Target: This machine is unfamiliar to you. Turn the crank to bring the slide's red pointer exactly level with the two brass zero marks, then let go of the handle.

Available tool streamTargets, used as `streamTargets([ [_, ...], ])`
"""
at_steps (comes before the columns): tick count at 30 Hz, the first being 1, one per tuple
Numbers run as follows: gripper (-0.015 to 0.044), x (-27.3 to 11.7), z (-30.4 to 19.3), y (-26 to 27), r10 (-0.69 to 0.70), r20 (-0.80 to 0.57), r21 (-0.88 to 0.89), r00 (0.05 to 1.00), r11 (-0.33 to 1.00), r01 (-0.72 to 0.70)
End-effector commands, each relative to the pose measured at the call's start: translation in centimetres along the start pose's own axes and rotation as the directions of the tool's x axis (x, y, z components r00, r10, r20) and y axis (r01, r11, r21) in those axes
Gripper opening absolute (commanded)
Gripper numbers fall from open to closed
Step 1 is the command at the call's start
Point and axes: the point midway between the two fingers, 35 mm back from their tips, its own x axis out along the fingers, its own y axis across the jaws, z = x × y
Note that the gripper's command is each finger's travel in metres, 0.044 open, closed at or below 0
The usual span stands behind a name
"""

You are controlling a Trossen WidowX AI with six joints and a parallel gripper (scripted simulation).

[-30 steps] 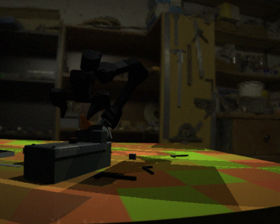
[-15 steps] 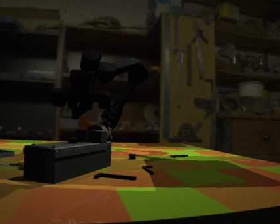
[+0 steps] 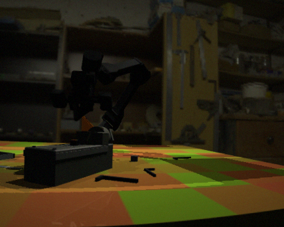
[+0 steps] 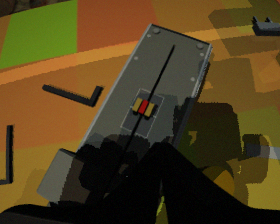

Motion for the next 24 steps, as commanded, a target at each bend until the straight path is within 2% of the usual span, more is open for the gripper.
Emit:
streamTargets([
  [1, 0.0026, -0.02, 0.01, -0.02, 0.0, 0.0, 0.0, 1.0, 1.0, 0.0],
  [17, 0.044, -0.02, 0.01, -0.02, 0.0, 0.0, 0.0, 1.0, 1.0, 0.0],
  [18, 0.044, -0.02, 0.01, -0.02, 0.0, 0.0, 0.0, 1.0, 1.0, 0.0],
  [24, 0.0282, -0.02, 0.01, -0.02, 0.0, 0.0, 0.0, 1.0, 1.0, 0.0],
])
